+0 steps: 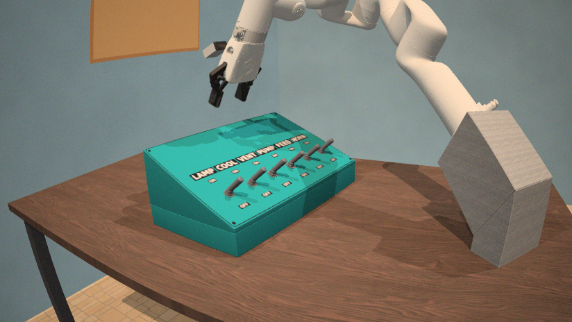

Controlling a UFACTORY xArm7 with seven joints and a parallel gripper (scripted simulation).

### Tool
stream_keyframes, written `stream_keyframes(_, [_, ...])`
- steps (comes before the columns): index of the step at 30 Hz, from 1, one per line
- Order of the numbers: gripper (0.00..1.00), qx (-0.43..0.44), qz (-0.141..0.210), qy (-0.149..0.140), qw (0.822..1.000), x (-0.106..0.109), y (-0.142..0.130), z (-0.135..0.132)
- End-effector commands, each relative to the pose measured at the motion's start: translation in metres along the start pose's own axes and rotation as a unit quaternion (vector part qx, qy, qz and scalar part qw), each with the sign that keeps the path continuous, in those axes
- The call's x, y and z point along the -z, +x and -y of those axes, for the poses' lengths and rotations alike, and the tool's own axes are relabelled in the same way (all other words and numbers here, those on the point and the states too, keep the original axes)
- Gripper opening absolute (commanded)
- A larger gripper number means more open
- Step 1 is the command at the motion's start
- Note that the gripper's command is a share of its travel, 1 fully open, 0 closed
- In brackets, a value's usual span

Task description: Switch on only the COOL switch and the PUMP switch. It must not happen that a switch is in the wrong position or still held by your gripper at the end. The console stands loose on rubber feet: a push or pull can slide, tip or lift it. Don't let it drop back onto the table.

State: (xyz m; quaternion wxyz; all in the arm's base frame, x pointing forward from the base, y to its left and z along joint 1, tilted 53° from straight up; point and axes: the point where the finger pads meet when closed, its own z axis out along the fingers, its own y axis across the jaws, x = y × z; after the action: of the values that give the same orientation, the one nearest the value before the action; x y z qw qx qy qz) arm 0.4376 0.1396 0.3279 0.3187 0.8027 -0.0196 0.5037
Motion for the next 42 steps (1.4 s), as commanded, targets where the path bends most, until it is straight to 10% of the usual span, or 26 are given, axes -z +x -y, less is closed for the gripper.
stream_keyframes(1, [1.0,-0.001,-0.001,0.001,1.0,0.001,0.001,0.001])
stream_keyframes(42, [1.0,-0.001,-0.001,0.001,1.0,0.001,0.001,-0.05])
